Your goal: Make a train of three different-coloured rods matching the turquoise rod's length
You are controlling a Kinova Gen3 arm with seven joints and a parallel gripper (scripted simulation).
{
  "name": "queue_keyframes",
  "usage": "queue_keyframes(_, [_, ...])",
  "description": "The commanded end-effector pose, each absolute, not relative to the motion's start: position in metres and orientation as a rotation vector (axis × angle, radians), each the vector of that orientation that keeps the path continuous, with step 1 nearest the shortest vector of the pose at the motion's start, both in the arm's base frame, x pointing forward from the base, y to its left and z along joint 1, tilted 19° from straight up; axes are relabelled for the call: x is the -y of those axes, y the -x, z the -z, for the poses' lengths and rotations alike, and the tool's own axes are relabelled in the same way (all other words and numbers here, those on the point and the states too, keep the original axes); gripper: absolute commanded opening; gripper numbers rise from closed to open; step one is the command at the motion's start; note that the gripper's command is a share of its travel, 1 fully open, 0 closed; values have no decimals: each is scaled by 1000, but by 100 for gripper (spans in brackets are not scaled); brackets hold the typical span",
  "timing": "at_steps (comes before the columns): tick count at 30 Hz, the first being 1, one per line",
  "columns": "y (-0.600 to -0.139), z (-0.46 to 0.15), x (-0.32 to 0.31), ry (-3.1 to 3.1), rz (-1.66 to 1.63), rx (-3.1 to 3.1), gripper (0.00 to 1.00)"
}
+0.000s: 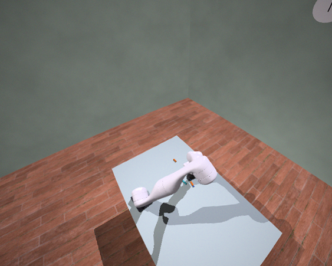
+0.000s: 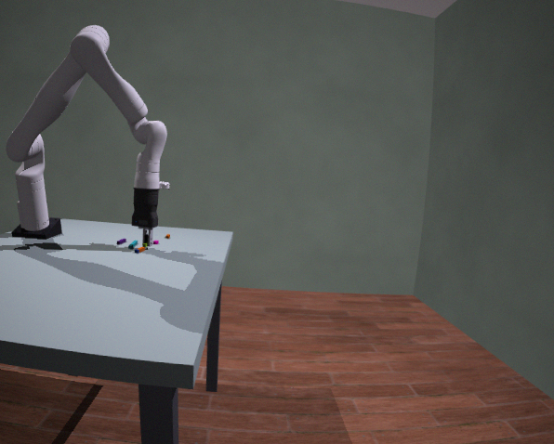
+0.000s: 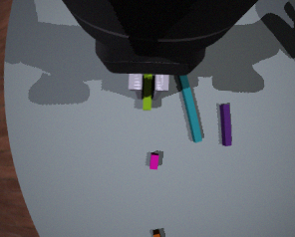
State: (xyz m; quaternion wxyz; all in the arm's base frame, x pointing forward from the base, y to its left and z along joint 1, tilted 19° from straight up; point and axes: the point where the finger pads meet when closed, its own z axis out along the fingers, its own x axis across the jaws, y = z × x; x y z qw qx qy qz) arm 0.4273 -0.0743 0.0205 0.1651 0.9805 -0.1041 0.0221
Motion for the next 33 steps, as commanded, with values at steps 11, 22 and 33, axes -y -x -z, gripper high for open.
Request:
queue_keyframes(11, [-427, -12, 77, -2794, -63, 296, 24])
queue_keyframes(22, [-427, -12, 77, -2794, -63, 296, 24])
queue_keyframes(33, [-427, -12, 77, -2794, -63, 296, 24])
